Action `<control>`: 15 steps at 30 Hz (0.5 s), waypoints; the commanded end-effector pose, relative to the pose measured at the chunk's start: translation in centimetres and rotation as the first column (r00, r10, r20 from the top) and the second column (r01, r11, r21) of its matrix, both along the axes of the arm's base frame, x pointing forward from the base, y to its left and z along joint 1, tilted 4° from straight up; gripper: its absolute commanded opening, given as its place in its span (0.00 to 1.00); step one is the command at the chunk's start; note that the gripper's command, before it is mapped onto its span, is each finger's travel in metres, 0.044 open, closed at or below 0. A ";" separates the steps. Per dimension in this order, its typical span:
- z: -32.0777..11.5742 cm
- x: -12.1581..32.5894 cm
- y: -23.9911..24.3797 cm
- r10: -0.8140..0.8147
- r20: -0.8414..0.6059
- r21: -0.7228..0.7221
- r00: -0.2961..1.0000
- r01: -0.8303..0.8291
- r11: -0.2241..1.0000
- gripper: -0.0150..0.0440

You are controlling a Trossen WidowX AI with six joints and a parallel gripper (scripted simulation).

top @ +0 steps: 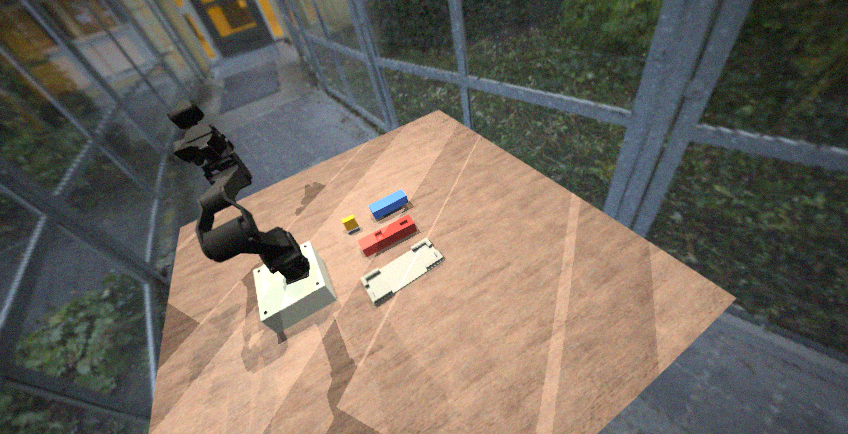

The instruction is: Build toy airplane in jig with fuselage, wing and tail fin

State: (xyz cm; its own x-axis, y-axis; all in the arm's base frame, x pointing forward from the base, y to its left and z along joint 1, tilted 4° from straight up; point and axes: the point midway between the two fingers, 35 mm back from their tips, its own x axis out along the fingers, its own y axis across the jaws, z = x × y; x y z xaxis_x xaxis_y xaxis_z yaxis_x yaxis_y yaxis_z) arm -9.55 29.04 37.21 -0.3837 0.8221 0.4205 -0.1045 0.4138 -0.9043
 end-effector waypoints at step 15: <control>-10.7 16.3 7.3 -0.519 -0.298 -0.662 0.801 0.218 0.717 1.00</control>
State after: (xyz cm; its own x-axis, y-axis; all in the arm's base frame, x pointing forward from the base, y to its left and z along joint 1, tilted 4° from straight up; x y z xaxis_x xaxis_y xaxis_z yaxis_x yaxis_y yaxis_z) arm 3.69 36.19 27.72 0.0202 0.9977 -0.0652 -0.4150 -0.0509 -0.9084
